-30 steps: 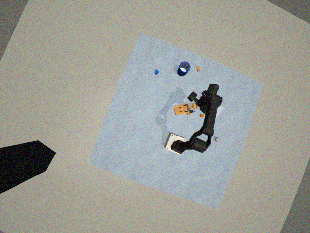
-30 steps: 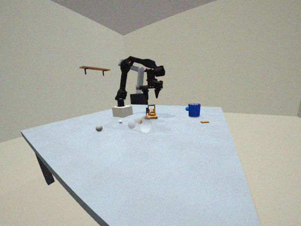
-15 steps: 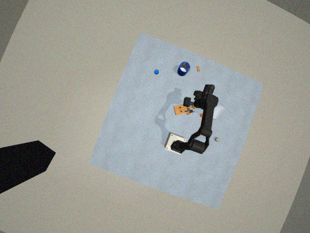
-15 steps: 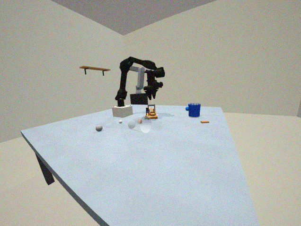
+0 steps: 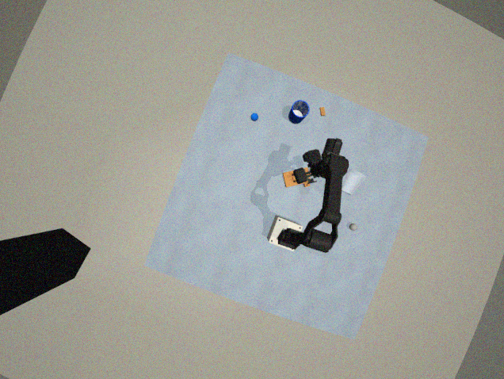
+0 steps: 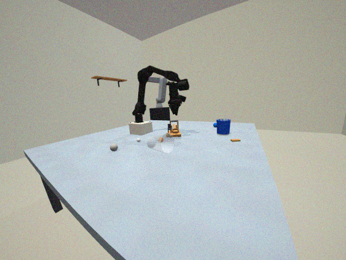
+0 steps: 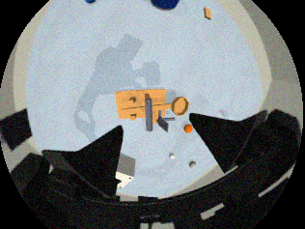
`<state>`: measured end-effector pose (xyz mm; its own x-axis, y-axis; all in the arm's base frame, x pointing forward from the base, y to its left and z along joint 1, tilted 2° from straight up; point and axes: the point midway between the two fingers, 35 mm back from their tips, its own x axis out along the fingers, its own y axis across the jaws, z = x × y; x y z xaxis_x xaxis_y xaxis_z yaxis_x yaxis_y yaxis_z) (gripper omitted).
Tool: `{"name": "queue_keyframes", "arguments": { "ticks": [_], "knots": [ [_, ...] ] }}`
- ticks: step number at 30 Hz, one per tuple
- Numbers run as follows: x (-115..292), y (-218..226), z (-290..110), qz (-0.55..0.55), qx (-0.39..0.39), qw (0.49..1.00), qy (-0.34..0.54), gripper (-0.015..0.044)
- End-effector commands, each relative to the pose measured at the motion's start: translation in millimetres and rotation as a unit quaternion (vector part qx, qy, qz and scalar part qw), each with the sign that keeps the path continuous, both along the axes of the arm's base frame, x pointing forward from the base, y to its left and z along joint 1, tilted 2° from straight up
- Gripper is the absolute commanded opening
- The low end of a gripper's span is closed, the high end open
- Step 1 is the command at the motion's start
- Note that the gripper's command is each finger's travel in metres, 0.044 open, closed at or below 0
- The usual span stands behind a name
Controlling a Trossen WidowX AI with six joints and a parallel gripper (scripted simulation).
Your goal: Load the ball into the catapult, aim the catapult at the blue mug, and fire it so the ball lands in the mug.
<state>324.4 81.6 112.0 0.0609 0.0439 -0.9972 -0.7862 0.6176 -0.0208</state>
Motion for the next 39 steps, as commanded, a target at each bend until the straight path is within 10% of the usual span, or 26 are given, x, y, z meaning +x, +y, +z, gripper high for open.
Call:
{"name": "queue_keyframes", "arguments": {
  "ticks": [1, 39],
  "knots": [
    [-5.0, 3.1, -2.5, 0.078, -0.007, 0.997, -0.003, 0.044],
    [-42.3, 30.8, -18.4, 0.662, -0.039, 0.748, -0.024, 0.044]
  ]
}}
